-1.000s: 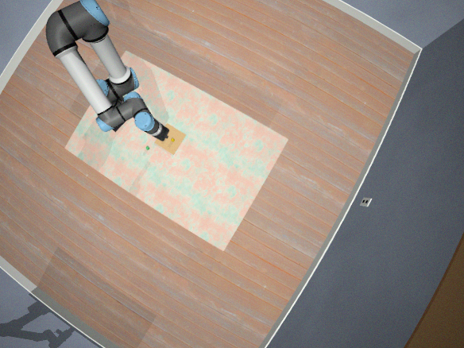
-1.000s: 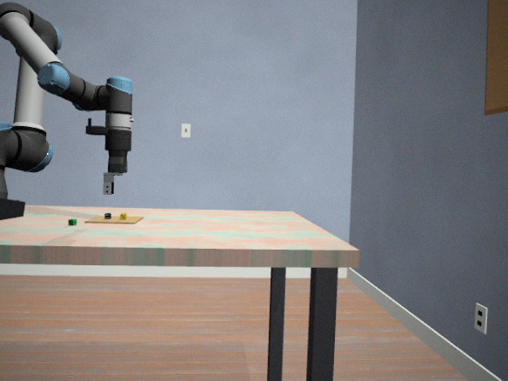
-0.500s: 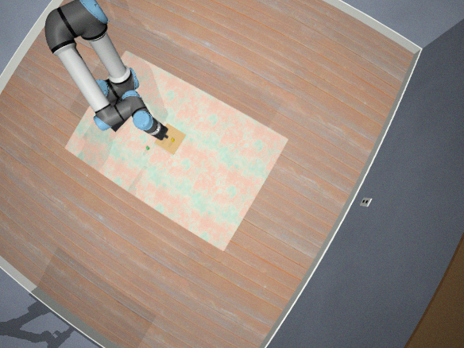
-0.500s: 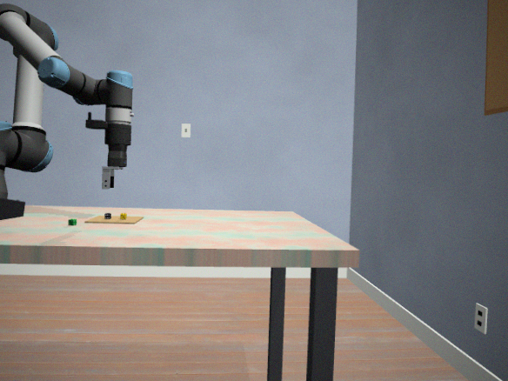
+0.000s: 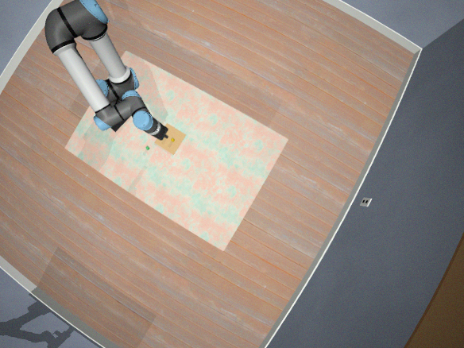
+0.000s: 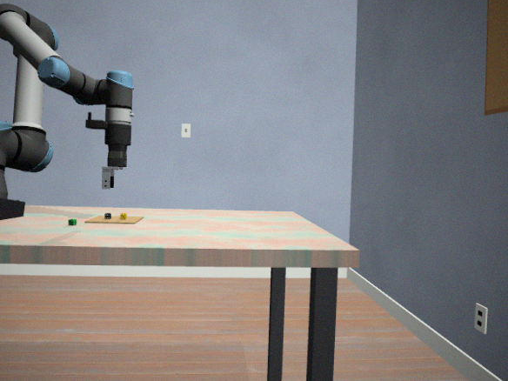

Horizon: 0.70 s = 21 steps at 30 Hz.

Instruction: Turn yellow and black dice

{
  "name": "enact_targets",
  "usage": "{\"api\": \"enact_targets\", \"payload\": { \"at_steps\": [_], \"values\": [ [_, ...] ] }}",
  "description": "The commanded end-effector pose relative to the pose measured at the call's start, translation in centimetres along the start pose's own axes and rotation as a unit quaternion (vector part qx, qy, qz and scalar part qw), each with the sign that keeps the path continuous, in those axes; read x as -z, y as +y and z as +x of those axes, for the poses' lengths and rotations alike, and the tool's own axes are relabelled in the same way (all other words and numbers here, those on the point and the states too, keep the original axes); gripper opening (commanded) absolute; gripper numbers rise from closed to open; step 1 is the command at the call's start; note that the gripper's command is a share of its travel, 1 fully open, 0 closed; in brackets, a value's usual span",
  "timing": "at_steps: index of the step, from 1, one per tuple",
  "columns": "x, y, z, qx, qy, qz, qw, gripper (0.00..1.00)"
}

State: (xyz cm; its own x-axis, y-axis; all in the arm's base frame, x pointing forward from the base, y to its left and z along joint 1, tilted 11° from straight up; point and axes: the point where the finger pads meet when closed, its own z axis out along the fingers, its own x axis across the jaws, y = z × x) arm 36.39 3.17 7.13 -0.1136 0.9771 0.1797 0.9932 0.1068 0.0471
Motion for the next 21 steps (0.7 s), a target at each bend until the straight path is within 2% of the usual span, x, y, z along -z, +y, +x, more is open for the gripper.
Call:
{"api": "enact_targets", "payload": {
  "at_steps": [1,5,9,11,21],
  "values": [
    [0.4,0.1,-0.1,0.0,-0.002,-0.002,1.0,1.0],
    [1.2,0.1,-0.1,0.0,-0.002,-0.002,1.0,1.0],
    [2.8,0.1,-0.1,0.0,-0.002,-0.002,1.0,1.0],
    [2.8,0.1,-0.1,0.0,-0.002,-0.002,1.0,1.0],
    [7.6,0.1,-0.1,0.0,-0.002,-0.002,1.0,1.0]
  ]
}}
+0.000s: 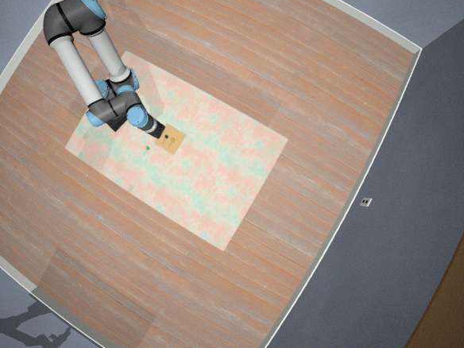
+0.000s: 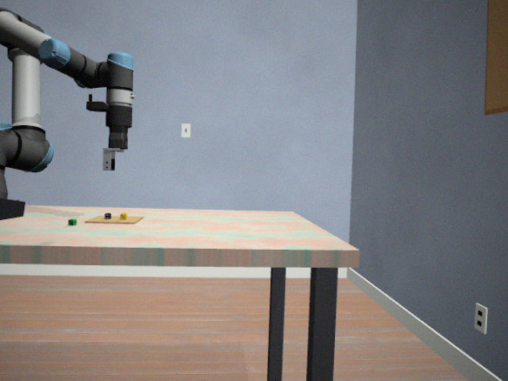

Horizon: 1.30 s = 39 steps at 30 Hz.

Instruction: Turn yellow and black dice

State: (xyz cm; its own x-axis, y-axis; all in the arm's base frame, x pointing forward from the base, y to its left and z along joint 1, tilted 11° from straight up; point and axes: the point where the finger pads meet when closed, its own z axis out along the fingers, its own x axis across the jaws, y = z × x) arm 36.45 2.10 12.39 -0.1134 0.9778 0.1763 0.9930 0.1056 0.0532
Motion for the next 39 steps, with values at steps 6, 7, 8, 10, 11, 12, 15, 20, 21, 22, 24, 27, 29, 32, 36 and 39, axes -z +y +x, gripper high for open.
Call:
{"api": "enact_targets", "payload": {
  "at_steps": [6,7,8,10,11,12,15,20,21,22,24,27,29,32,36,39],
  "values": [
    [3.29,-0.06,0.0,0.0,0.0,0.001,1.0,1.0],
    [3.29,-0.06,0.0,0.0,0.0,0.001,1.0,1.0],
    [3.34,-0.06,0.0,0.0,0.0,0.001,1.0,1.0],
    [3.36,-0.06,0.0,0.0,0.0,0.001,1.0,1.0],
    [3.36,-0.06,0.0,0.0,0.0,0.001,1.0,1.0],
    [3.36,-0.06,0.0,0.0,0.0,0.001,1.0,1.0],
    [3.36,-0.06,0.0,0.0,0.0,0.001,1.0,1.0],
    [3.36,-0.06,0.0,0.0,0.0,0.001,1.0,1.0],
    [3.36,-0.06,0.0,0.0,0.0,0.001,1.0,1.0],
    [3.36,-0.06,0.0,0.0,0.0,0.001,1.0,1.0],
    [3.36,-0.06,0.0,0.0,0.0,0.001,1.0,1.0],
    [3.36,-0.06,0.0,0.0,0.0,0.001,1.0,1.0],
    [3.36,-0.06,0.0,0.0,0.0,0.001,1.0,1.0],
    [3.36,-0.06,0.0,0.0,0.0,0.001,1.0,1.0],
    [3.36,-0.06,0.0,0.0,0.0,0.001,1.0,1.0],
    [3.36,-0.06,0.0,0.0,0.0,0.001,1.0,1.0]
  ]
}}
